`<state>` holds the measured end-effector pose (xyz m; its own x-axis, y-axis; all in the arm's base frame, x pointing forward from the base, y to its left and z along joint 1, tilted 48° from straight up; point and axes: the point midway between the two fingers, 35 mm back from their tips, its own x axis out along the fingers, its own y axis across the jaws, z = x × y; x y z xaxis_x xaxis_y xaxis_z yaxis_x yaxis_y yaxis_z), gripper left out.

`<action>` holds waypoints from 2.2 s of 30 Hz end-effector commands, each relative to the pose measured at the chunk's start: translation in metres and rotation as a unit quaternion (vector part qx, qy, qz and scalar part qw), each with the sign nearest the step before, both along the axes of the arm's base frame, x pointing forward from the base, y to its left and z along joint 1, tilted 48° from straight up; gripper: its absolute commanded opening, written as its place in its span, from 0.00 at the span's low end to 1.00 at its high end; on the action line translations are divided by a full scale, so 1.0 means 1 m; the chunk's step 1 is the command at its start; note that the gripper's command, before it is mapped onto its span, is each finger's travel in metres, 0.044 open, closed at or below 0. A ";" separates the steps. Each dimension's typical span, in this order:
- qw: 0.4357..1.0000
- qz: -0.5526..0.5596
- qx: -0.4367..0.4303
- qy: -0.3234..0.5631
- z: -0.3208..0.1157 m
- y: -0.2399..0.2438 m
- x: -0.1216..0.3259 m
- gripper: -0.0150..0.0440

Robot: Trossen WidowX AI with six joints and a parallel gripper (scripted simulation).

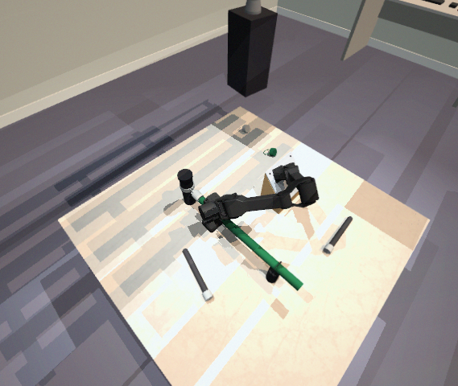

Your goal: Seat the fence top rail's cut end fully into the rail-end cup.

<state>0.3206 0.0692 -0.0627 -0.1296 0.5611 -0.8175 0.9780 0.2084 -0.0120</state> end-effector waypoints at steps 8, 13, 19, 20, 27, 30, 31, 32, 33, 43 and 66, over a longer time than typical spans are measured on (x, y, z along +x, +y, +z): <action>1.000 -0.004 -0.007 -0.006 -0.001 -0.007 0.003 0.25; 1.000 -0.004 -0.007 -0.006 -0.001 -0.007 0.003 0.25; 1.000 -0.004 -0.007 -0.006 -0.001 -0.007 0.003 0.25; 1.000 -0.003 -0.006 -0.005 -0.001 -0.006 0.003 0.25; 1.000 0.000 0.000 0.000 0.000 0.000 0.000 0.25; 1.000 0.000 0.000 0.000 0.000 0.000 0.000 0.25; 1.000 0.000 0.000 0.000 0.000 0.000 0.000 0.25; 1.000 0.000 0.000 0.000 0.000 0.000 0.000 0.25; 1.000 0.000 -0.001 0.000 0.000 0.000 0.000 0.25; 1.000 0.000 -0.003 -0.001 0.001 -0.002 0.001 0.25; 1.000 0.001 -0.006 -0.002 0.002 -0.007 0.003 0.25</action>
<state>0.3210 0.0682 -0.0613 -0.1358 0.5583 -0.8185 0.9764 0.2155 -0.0150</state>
